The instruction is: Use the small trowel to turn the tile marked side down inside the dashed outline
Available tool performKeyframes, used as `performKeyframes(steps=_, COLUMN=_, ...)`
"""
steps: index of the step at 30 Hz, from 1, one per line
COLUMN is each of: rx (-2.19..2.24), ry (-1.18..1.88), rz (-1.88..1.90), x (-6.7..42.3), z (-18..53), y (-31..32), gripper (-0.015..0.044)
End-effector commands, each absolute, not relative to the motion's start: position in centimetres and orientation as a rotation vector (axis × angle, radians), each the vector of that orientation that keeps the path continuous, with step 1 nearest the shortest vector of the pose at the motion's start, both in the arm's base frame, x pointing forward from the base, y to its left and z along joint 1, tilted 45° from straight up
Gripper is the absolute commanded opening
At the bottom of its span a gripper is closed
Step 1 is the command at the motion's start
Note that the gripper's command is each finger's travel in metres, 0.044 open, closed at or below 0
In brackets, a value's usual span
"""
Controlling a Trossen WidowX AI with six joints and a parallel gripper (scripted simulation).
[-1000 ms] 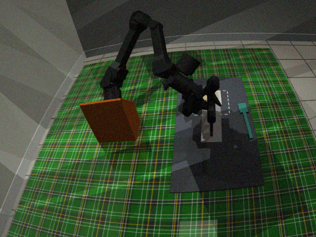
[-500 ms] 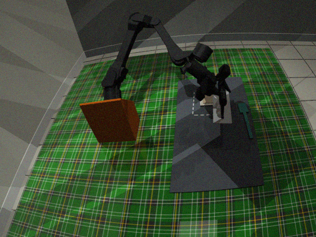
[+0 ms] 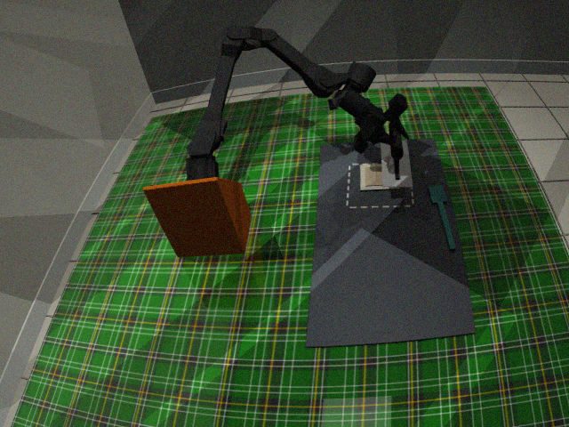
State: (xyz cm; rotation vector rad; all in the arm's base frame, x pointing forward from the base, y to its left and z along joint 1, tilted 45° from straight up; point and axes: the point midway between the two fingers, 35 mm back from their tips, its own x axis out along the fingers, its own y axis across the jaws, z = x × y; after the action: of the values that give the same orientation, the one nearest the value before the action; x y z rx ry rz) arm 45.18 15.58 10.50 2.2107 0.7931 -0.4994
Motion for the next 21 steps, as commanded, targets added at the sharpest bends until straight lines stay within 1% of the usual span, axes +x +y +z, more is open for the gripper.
performKeyframes(steps=1, rx=2.234, ry=0.757, rz=-0.473, x=45.0, z=13.6, y=17.7, gripper=0.0)
performKeyframes(steps=12, rx=2.286, ry=0.745, rz=-0.423, x=40.9, z=20.9, y=24.9, gripper=0.0)
performKeyframes(steps=21, rx=2.29, ry=0.744, rz=-0.42, x=40.6, z=21.4, y=25.3, gripper=0.0)
